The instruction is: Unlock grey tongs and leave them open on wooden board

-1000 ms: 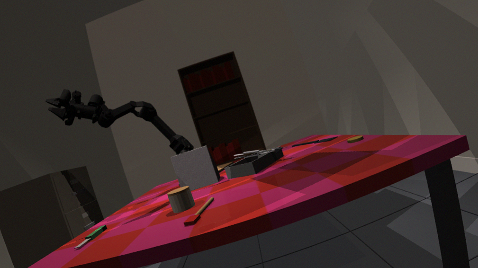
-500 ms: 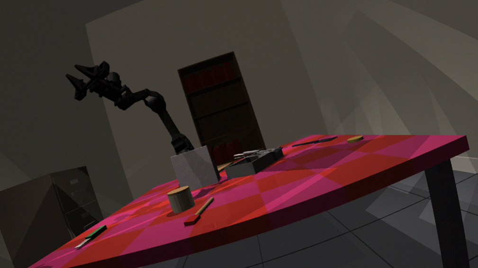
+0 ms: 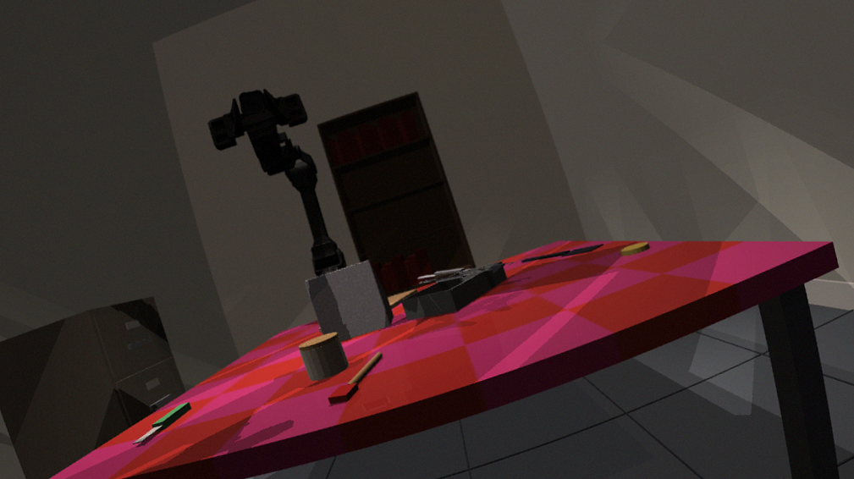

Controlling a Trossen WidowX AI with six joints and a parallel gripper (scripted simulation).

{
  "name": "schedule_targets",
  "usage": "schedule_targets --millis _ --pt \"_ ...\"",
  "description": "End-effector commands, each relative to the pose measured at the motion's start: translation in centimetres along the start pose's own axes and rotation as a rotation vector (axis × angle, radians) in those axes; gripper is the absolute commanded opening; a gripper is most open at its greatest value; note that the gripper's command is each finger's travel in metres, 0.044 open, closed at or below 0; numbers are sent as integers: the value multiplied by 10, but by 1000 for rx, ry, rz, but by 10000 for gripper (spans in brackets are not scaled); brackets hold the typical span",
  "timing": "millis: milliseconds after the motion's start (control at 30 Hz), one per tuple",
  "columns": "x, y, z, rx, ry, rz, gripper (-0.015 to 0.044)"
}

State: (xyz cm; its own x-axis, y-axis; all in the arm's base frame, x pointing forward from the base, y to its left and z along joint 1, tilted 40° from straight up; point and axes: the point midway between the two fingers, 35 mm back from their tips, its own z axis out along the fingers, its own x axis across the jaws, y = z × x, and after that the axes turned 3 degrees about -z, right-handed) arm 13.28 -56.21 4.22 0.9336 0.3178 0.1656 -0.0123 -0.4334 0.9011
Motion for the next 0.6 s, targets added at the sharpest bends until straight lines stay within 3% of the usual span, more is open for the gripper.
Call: schedule_targets --millis 0,267,567 --pt "71 -29 -3 111 163 30 260" --pt "192 -91 -33 366 432 99 260" --pt "304 -167 -110 724 677 151 260"
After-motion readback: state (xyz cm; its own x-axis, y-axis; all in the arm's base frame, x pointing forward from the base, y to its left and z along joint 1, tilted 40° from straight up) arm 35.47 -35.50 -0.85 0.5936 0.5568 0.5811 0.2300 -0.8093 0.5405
